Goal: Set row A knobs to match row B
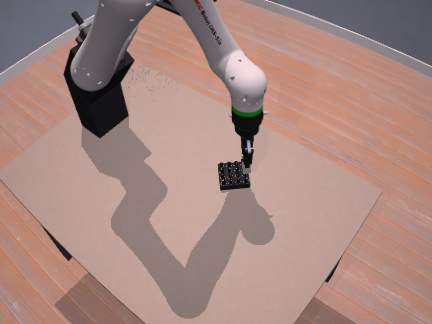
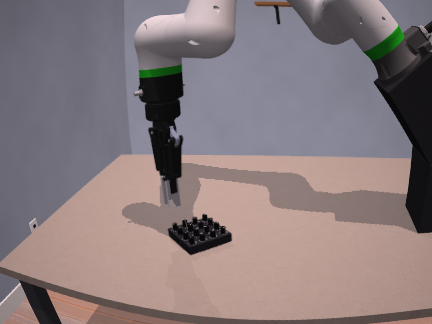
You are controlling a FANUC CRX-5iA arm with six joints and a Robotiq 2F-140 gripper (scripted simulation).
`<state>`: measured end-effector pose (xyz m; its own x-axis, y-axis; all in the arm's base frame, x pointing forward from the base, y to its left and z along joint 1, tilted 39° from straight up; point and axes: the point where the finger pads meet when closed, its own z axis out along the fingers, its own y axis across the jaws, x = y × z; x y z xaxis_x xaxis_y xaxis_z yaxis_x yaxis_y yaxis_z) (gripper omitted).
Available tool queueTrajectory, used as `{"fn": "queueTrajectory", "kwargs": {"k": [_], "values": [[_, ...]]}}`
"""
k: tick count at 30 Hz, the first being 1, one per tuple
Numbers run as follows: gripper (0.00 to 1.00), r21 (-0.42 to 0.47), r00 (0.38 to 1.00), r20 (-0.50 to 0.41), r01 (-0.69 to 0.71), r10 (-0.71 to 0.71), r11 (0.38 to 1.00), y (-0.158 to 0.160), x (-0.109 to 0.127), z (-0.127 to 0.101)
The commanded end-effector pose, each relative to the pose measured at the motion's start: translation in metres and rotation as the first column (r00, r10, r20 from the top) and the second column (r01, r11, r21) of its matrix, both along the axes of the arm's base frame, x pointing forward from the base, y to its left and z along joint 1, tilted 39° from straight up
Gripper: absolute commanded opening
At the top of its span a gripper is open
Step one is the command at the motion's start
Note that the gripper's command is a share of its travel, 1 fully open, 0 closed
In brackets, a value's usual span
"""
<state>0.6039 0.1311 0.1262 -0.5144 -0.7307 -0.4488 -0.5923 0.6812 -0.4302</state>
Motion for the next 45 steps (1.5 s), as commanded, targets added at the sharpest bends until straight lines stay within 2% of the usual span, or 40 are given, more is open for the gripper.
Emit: {"fn": "queueTrajectory", "kwargs": {"k": [1, 29, 45], "values": [[0.12, 0.000, 1.000, 0.000, 0.000, 0.000, 1.000, 0.000, 0.000, 0.000], [0.12, 0.000, 1.000, 0.001, 0.001, -0.001, 1.000, 0.000, 0.001, -0.001], [0.12, -0.002, 1.000, 0.001, 0.002, -0.002, 1.000, 0.001, 0.009, -0.011]]}}
